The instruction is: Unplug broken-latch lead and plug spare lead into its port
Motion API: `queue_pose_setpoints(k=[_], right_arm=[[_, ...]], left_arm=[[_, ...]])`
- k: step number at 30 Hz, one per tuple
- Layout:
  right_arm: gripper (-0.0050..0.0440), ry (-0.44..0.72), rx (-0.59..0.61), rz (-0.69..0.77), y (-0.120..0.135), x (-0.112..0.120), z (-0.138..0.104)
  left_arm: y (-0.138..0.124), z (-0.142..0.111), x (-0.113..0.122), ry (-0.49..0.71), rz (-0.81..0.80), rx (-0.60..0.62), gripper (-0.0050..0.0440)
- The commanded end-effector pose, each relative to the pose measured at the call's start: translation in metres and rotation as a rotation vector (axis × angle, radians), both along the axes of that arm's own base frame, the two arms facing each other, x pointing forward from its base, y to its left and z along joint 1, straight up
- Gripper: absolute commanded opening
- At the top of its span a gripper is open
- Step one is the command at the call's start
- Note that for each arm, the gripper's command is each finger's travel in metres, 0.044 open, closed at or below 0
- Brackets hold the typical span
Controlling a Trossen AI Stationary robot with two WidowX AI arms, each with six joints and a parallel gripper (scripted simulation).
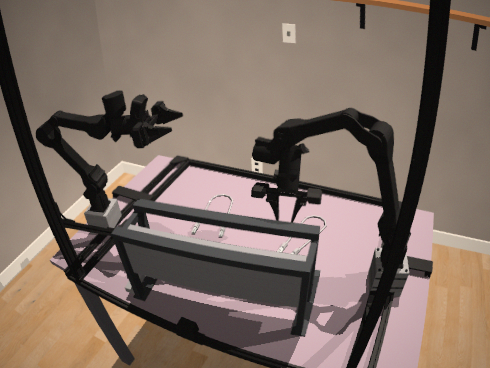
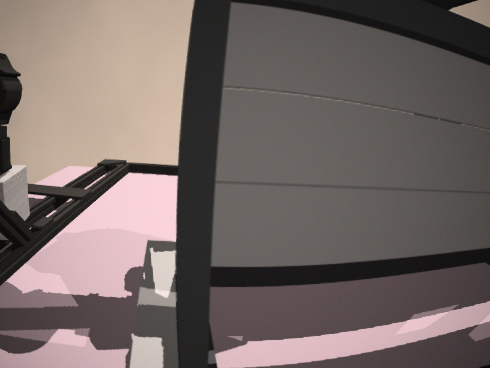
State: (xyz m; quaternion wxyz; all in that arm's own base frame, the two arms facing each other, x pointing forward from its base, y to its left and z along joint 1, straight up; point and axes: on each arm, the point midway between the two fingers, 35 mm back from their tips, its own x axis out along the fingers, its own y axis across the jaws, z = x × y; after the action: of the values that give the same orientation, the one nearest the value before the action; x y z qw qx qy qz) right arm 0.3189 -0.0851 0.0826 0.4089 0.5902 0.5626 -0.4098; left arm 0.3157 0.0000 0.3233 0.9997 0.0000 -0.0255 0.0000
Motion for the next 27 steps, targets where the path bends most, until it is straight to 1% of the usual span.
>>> queue_pose_setpoints(k=[1, 2, 3, 19, 20, 27], right_arm=[[0.0176, 0.008, -0.003, 0.003, 0.000, -0.003, -0.002], [0.0176, 0.008, -0.003, 0.003, 0.000, -0.003, -0.002], [0.0176, 0.013, -0.097, -0.017, -0.030, -0.052, 0.010], [0.0176, 0.013, -0.097, -0.017, -0.030, -0.052, 0.010], [0.0176, 0.020, -0.192, -0.036, -0.059, -0.101, 0.020], [0.0176, 0.020, -0.192, -0.036, -0.059, -0.101, 0.020]], left_arm=[[0.000, 0.000, 0.000, 0.000, 0.000, 0.000, 0.0440], [0.000, 0.000, 0.000, 0.000, 0.000, 0.000, 0.0440], [0.000, 0.000, 0.000, 0.000, 0.000, 0.000, 0.0440], [0.000, 0.000, 0.000, 0.000, 0.000, 0.000, 0.0440], [0.000, 0.000, 0.000, 0.000, 0.000, 0.000, 0.0440], [0.000, 0.000, 0.000, 0.000, 0.000, 0.000, 0.0440]])
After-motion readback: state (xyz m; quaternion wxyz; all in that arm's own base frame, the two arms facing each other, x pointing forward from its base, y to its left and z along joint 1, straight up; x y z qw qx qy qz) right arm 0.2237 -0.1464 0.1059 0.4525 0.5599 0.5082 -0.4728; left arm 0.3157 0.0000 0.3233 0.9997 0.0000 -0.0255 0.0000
